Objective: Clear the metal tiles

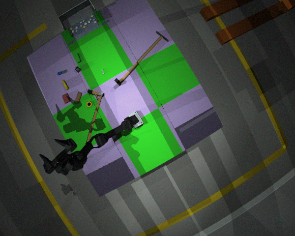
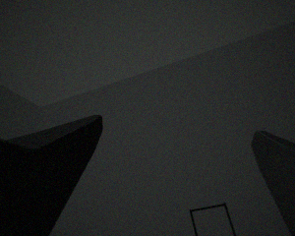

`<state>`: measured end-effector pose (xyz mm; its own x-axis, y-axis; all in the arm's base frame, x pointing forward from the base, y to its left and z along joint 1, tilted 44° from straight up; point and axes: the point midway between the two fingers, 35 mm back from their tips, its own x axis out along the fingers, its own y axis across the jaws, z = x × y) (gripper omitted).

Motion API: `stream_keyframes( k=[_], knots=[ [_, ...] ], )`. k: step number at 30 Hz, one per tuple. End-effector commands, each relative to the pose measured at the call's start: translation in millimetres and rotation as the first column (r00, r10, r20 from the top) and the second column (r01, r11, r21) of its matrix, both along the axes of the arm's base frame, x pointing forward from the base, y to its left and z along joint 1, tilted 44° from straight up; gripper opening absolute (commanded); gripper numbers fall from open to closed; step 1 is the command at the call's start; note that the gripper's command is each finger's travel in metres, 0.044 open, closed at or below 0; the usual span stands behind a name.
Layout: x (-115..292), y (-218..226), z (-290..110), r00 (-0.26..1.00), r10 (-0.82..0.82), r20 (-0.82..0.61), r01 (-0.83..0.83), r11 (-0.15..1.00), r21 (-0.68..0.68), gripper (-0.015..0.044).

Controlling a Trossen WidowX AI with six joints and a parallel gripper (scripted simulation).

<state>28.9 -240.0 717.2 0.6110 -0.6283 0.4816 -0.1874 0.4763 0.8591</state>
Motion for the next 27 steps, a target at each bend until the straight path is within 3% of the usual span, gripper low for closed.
stream_keyframes(
  k=[1,27],
  knots=[
    [-3,-13,-5,1.000,-0.017,-0.005,0.017,1.000,0.005,0.0440],
    [-10,-140,-119,0.958,-0.176,-0.227,0.206,0.972,0.117,0.0440]
  ],
)
